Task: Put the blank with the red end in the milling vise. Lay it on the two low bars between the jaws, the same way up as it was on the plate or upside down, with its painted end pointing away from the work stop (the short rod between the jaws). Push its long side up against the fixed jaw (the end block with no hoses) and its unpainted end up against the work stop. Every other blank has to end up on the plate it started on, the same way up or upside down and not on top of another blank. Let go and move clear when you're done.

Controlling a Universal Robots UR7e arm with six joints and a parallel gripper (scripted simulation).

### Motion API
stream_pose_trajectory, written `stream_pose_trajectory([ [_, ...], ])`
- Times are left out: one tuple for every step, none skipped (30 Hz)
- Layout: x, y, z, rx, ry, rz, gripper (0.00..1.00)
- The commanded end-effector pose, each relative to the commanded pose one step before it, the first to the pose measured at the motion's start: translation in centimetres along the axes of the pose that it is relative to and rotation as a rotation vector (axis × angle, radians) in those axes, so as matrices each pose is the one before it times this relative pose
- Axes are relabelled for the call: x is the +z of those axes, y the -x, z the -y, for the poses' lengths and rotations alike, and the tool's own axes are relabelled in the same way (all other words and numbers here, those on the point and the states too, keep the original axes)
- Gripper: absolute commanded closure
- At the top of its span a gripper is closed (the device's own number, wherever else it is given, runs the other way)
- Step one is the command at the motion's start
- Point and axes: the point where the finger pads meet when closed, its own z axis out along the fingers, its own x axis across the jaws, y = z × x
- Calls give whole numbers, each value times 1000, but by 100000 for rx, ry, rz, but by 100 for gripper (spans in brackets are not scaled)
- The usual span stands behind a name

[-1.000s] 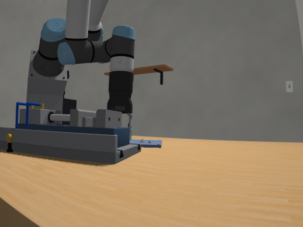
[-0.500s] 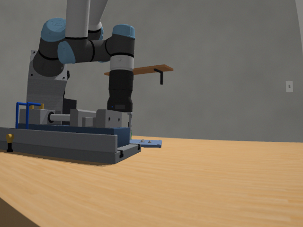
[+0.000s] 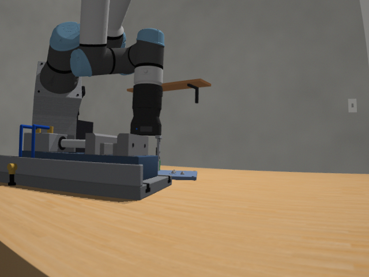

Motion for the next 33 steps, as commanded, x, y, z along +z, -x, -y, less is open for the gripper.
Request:
stream_pose_trajectory([
  [-168,-27,-16,7,48,-91,0],
  [0,0,0,0,0,0,0],
  [0,0,0,0,0,0,0],
  [0,0,0,0,0,0,0],
  [0,0,0,0,0,0,0],
  [0,0,0,0,0,0,0],
  [0,0,0,0,0,0,0],
  [0,0,0,0,0,0,0],
  [0,0,0,0,0,0,0],
  [-25,0,0,0,2,-2,0],
  [-38,1,0,0,0,1,0],
  [-38,1,0,0,0,1,0],
  [-38,1,0,0,0,1,0],
  [-38,1,0,0,0,1,0],
  [0,0,0,0,0,0,0],
  [0,0,0,0,0,0,0],
  [0,0,0,0,0,0,0],
  [0,0,0,0,0,0,0],
  [0,0,0,0,0,0,0],
  [0,0,0,0,0,0,0],
  [0,0,0,0,0,0,0],
  [0,0,0,0,0,0,0],
  [0,0,0,0,0,0,0],
  [0,0,0,0,0,0,0],
  [0,0,0,0,0,0,0],
  [0,0,0,0,0,0,0],
  [106,0,0,0,1,-1,0],
  [100,0,0,0,0,0,0],
  [100,0,0,0,0,0,0],
  [100,0,0,0,0,0,0],
  [100,0,0,0,0,0,0],
  [0,0,0,0,0,0,0],
  [0,0,0,0,0,0,0],
])
